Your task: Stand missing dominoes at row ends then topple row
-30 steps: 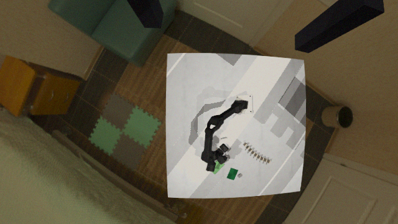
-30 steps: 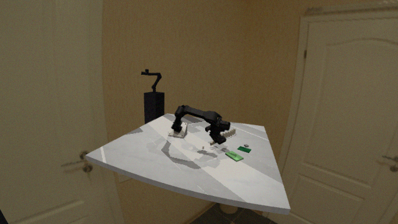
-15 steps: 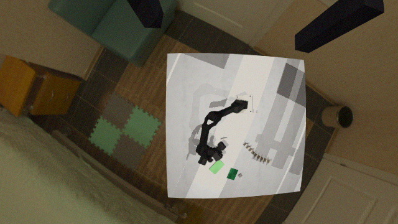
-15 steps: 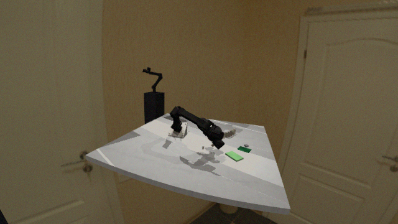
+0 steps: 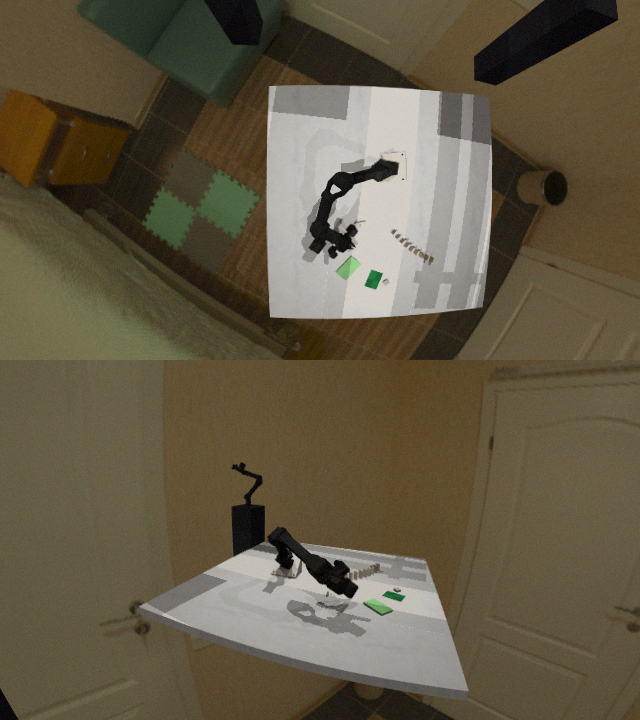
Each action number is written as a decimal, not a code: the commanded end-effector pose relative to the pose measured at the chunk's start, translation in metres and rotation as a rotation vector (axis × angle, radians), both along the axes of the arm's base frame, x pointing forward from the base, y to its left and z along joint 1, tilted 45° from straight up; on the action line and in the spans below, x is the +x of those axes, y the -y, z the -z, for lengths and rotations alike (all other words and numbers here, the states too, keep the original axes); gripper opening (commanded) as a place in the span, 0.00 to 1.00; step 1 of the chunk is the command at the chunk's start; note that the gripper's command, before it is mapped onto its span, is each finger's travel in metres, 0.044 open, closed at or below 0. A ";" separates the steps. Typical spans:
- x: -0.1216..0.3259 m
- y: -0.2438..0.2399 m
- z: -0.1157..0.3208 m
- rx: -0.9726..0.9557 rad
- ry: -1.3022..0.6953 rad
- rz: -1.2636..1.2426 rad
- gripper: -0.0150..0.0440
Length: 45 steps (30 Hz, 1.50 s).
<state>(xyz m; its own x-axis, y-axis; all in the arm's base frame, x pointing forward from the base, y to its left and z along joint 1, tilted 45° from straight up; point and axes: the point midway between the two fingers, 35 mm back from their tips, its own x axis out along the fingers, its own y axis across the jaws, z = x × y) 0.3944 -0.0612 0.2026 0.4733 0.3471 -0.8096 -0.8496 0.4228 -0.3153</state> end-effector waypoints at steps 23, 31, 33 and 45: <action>-0.012 0.011 -0.033 0.169 0.341 -0.162 0.30; -0.012 0.011 -0.033 0.169 0.341 -0.162 0.30; -0.012 0.012 -0.032 0.168 0.341 -0.162 0.30; 0.005 0.051 0.018 0.167 0.333 -0.157 0.30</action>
